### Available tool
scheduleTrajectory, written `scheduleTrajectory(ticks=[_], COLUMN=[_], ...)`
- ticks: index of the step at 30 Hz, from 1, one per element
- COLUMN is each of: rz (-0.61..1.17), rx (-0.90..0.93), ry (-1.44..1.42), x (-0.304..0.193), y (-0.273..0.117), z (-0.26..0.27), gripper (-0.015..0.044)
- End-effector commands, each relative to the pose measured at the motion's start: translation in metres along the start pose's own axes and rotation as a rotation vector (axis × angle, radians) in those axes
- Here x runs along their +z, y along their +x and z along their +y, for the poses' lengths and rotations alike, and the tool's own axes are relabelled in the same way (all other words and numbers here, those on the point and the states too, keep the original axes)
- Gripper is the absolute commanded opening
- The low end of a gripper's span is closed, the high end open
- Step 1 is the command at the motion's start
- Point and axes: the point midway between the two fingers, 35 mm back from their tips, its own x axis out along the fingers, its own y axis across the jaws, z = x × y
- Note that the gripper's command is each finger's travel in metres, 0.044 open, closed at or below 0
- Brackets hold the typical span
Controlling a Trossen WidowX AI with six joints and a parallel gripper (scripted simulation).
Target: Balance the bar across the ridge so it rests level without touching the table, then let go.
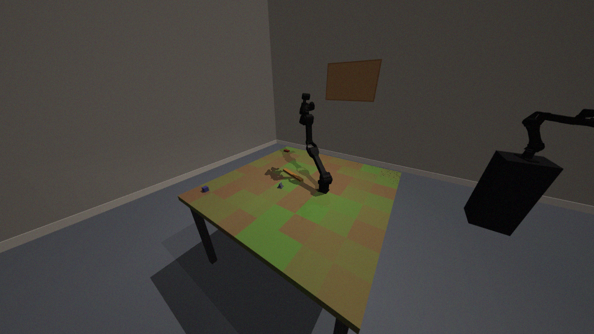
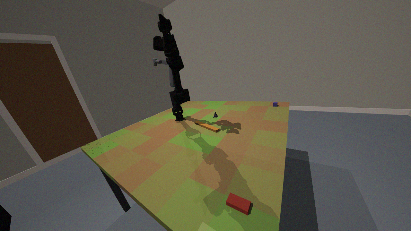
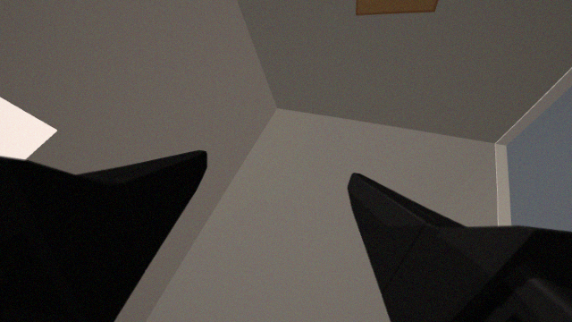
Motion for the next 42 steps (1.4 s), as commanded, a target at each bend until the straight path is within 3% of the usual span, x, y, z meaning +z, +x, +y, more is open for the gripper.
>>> scheduleTrajectory(ticks=[1, 4, 22, 42], rz=[0.001, 0.009, -0.087, -0.124], rx=[0.003, 0.038, 0.376, 0.875], ry=[0.002, 0.028, 0.1, 0.089], x=[0.0, 0.003, 0.094, 0.147], y=[0.0, -0.003, -0.041, -0.151], z=[0.001, 0.011, 0.136, 0.284], gripper=[0.0374, 0.0315, 0.0315, 0.0315])
